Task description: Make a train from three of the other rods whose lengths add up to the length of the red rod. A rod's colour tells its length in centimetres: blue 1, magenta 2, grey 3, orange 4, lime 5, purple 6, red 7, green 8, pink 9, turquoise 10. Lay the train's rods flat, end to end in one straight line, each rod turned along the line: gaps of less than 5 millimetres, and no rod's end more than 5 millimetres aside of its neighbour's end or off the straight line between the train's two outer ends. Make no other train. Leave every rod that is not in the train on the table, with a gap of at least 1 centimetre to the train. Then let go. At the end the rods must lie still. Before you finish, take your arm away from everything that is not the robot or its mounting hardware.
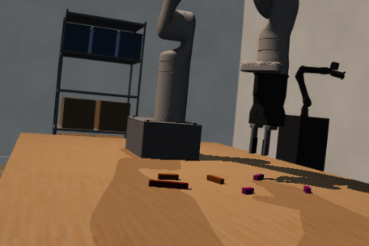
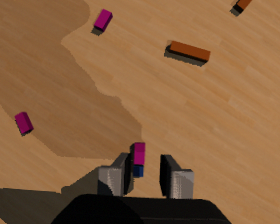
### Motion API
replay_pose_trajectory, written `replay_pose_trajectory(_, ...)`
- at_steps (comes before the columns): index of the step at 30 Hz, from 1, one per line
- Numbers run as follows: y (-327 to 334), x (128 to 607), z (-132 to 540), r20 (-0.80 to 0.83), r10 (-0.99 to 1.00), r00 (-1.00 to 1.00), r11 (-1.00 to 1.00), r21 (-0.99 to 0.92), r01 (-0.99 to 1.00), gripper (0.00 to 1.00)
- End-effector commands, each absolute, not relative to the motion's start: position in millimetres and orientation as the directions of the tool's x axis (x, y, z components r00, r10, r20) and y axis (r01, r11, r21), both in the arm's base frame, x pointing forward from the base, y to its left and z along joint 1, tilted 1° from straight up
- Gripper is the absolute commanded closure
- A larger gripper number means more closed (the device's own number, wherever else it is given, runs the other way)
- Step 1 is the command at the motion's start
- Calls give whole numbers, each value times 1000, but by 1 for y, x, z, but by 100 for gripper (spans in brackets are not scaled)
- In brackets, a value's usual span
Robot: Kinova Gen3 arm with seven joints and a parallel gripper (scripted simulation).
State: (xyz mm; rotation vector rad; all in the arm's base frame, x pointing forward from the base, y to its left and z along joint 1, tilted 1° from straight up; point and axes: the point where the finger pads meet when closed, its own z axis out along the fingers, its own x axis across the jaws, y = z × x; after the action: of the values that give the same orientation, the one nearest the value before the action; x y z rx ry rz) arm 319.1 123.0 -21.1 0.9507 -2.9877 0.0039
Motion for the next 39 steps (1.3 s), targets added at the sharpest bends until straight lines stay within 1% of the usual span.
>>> replay_pose_trajectory(1,120,327,-6,-11,-569,-822,822,-11,-569,46)
replay_pose_trajectory(8,120,327,11,-11,-569,-822,822,-11,-569,46)
replay_pose_trajectory(17,120,327,15,-11,-569,-822,822,-11,-569,46)
replay_pose_trajectory(18,120,327,15,-11,-569,-822,822,-11,-569,0)
replay_pose_trajectory(39,120,327,15,-11,-569,-822,823,-11,-569,0)
